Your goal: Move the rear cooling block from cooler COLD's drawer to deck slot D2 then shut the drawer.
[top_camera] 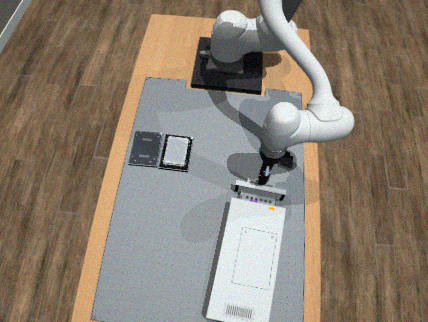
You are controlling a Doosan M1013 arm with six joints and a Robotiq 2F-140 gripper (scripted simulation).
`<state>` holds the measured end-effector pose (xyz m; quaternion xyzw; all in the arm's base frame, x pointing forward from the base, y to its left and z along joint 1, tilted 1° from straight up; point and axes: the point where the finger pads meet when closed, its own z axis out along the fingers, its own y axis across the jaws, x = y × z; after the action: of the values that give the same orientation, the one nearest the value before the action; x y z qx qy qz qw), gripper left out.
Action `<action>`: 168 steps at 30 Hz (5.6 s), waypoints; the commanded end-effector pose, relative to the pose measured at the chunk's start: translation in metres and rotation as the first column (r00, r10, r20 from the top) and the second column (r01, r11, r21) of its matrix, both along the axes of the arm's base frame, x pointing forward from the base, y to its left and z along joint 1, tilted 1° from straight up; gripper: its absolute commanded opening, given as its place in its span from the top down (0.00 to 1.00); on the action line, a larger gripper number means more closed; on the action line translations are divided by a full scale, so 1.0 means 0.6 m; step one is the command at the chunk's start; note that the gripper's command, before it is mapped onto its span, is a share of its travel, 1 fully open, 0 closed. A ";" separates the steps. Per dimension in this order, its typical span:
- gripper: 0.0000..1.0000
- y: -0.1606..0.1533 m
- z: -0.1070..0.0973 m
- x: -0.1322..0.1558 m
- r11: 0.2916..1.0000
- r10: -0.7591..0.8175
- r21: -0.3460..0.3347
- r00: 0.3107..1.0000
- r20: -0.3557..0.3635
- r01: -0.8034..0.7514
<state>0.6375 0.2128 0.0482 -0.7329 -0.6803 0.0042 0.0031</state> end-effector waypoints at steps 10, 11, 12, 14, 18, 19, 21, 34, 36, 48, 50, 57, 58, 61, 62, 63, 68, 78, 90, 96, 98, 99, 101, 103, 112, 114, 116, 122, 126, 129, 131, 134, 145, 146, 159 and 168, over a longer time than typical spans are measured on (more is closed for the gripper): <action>0.66 0.002 0.002 -0.024 1.000 0.000 0.001 1.000 0.001 0.000; 0.66 0.002 0.002 -0.026 1.000 0.000 0.001 1.000 0.001 0.000; 0.66 0.003 0.002 -0.029 1.000 0.000 0.001 1.000 0.001 0.000; 0.66 0.003 0.002 -0.033 1.000 0.000 0.001 1.000 0.001 0.000; 0.66 0.003 0.002 -0.038 1.000 0.000 0.001 1.000 0.001 0.000; 0.66 0.003 0.002 -0.040 1.000 0.000 0.001 1.000 0.001 0.000; 0.66 0.004 0.002 -0.044 1.000 0.000 0.001 1.000 0.001 0.000; 0.66 0.005 0.002 -0.064 1.000 0.000 0.001 1.000 0.001 0.000; 0.66 0.006 0.002 -0.068 1.000 0.000 0.001 1.000 0.001 0.000; 0.66 0.008 0.002 -0.094 1.000 0.000 0.001 1.000 0.001 0.000; 0.66 0.008 0.002 -0.094 1.000 0.000 0.001 1.000 0.001 0.000; 0.66 0.009 0.003 -0.109 1.000 0.000 0.001 1.000 0.001 0.000; 0.66 0.009 0.003 -0.112 1.000 0.000 0.001 1.000 0.001 0.000; 0.66 0.009 0.003 -0.118 1.000 0.000 0.001 1.000 0.001 0.000; 0.66 0.009 0.003 -0.121 1.000 0.000 0.001 1.000 0.001 0.000; 0.66 0.010 0.003 -0.123 1.000 0.000 0.001 1.000 0.001 0.000; 0.66 0.010 0.003 -0.129 1.000 0.000 0.001 1.000 0.001 0.000; 0.66 0.011 0.003 -0.147 1.000 0.000 0.001 1.000 0.001 0.000; 0.66 0.013 0.003 -0.169 1.000 0.000 0.001 1.000 0.001 0.000; 0.66 0.014 0.003 -0.182 1.000 0.000 0.001 1.000 0.001 0.000; 0.66 0.014 0.003 -0.186 1.000 0.000 0.001 1.000 0.001 0.000; 0.66 0.015 0.003 -0.189 1.000 0.000 0.001 1.000 0.001 0.000; 0.66 0.015 0.003 -0.189 1.000 0.000 0.001 1.000 0.001 0.000; 0.66 0.015 0.003 -0.192 1.000 0.000 0.001 1.000 0.001 0.000; 0.66 0.016 0.003 -0.212 1.000 0.000 0.001 1.000 0.001 0.000; 0.66 0.017 0.003 -0.217 1.000 0.000 0.001 1.000 0.001 0.000; 0.66 0.017 0.003 -0.221 1.000 0.000 0.001 1.000 0.001 0.000; 0.66 0.018 0.004 -0.230 1.000 0.000 0.001 1.000 0.001 0.000; 0.66 0.018 0.004 -0.238 1.000 0.000 0.001 1.000 0.001 0.000; 0.66 0.018 0.004 -0.239 1.000 0.000 0.001 1.000 0.001 0.000; 0.66 0.018 0.004 -0.240 1.000 0.000 0.001 1.000 0.001 0.000; 0.66 0.019 0.004 -0.241 1.000 0.000 0.001 1.000 0.001 0.000; 0.66 0.019 0.004 -0.247 1.000 0.000 0.001 1.000 0.001 0.000; 0.66 0.019 0.004 -0.247 1.000 0.000 0.001 1.000 0.001 0.000; 0.66 0.019 0.004 -0.253 1.000 0.000 0.001 1.000 0.001 0.000; 0.66 0.020 0.004 -0.258 1.000 0.000 0.001 1.000 0.001 0.000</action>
<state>0.4829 0.2243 0.0499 -0.7329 -0.6803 0.0041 0.0030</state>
